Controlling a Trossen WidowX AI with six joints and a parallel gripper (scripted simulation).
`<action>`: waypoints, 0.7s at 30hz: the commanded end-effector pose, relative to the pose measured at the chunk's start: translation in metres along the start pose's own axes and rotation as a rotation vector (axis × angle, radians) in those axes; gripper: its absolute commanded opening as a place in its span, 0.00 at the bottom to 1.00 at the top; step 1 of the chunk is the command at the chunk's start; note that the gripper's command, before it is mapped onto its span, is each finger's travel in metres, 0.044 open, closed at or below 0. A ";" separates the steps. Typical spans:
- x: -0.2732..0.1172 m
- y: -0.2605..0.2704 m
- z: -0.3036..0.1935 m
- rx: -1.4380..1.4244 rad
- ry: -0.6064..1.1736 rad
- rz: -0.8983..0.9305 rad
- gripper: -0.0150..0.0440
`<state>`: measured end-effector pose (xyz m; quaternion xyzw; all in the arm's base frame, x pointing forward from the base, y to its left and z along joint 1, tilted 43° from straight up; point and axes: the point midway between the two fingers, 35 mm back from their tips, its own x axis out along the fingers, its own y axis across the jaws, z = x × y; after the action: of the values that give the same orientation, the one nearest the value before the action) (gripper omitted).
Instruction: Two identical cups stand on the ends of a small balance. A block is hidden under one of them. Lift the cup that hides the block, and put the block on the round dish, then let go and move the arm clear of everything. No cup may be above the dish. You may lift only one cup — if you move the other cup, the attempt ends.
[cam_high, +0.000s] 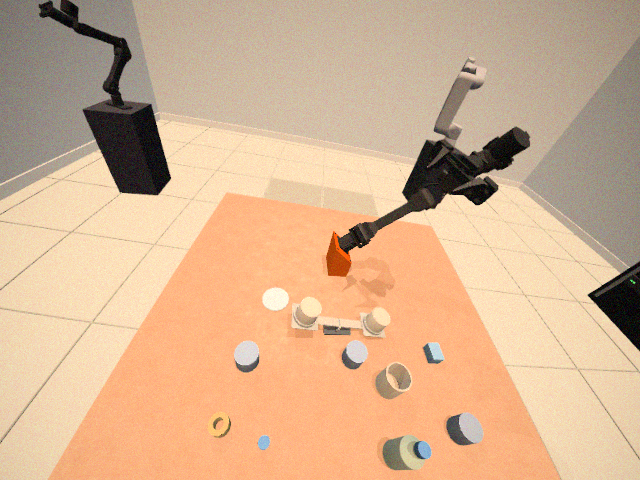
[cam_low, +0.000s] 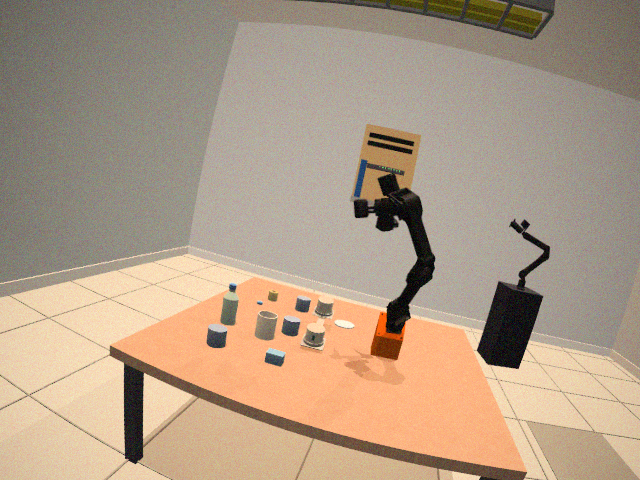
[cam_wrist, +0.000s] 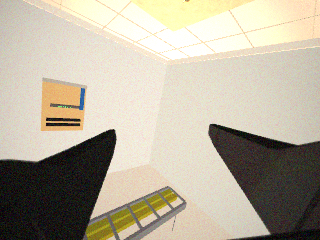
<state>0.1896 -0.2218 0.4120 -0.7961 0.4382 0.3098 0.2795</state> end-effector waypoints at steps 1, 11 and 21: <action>0.001 0.000 0.000 0.004 -0.002 -0.001 0.98; 0.041 0.000 0.017 0.227 -0.131 -0.035 1.00; 0.080 0.003 0.041 0.479 -0.275 -0.049 1.00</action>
<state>0.2077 -0.2343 0.3442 -0.7005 0.4384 0.2974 0.4781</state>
